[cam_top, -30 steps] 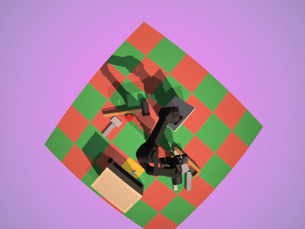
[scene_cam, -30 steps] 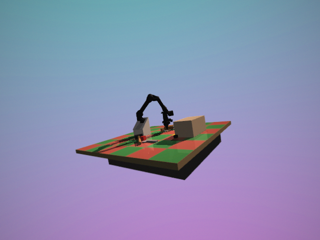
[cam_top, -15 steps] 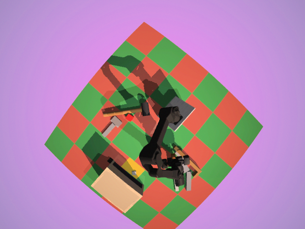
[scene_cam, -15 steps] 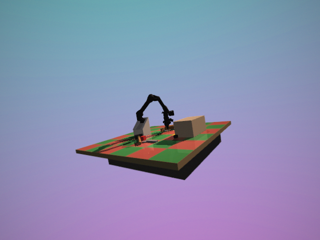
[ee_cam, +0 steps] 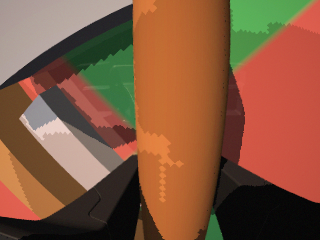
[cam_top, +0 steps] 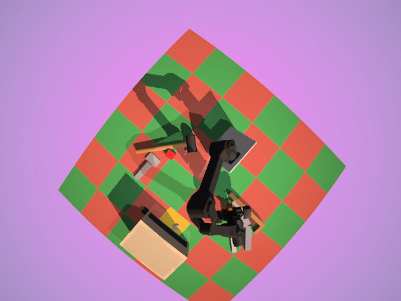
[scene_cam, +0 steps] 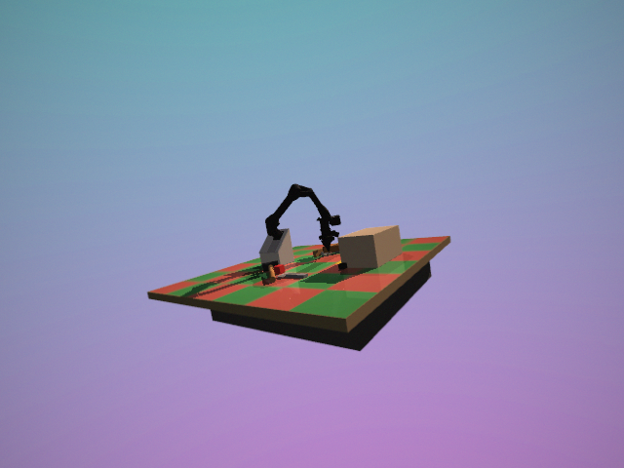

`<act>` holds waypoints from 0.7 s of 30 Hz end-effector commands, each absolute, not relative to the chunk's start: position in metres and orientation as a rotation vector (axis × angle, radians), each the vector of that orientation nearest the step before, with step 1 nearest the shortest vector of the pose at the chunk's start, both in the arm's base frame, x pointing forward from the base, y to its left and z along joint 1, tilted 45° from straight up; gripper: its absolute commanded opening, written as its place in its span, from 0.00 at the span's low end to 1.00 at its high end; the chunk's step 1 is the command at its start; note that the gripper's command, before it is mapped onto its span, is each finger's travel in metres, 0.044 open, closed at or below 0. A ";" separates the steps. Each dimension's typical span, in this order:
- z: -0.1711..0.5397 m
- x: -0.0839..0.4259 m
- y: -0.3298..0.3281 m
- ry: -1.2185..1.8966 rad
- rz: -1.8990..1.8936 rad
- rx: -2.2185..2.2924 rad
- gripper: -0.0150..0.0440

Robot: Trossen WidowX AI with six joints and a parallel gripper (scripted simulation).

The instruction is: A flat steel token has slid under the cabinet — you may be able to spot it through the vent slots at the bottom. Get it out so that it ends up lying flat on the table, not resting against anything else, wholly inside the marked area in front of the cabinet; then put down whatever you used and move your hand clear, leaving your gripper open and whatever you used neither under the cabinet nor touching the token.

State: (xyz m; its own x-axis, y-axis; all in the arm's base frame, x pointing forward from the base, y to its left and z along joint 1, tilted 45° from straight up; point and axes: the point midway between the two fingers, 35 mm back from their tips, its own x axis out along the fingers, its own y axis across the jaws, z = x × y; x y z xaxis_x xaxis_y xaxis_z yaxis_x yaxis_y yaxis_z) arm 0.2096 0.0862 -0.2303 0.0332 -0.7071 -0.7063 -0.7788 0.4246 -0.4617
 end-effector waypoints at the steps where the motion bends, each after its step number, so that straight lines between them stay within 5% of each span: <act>1: -0.234 0.215 0.099 1.673 0.104 -1.287 0.25; 21: -0.245 0.216 0.112 1.672 0.105 -1.286 0.25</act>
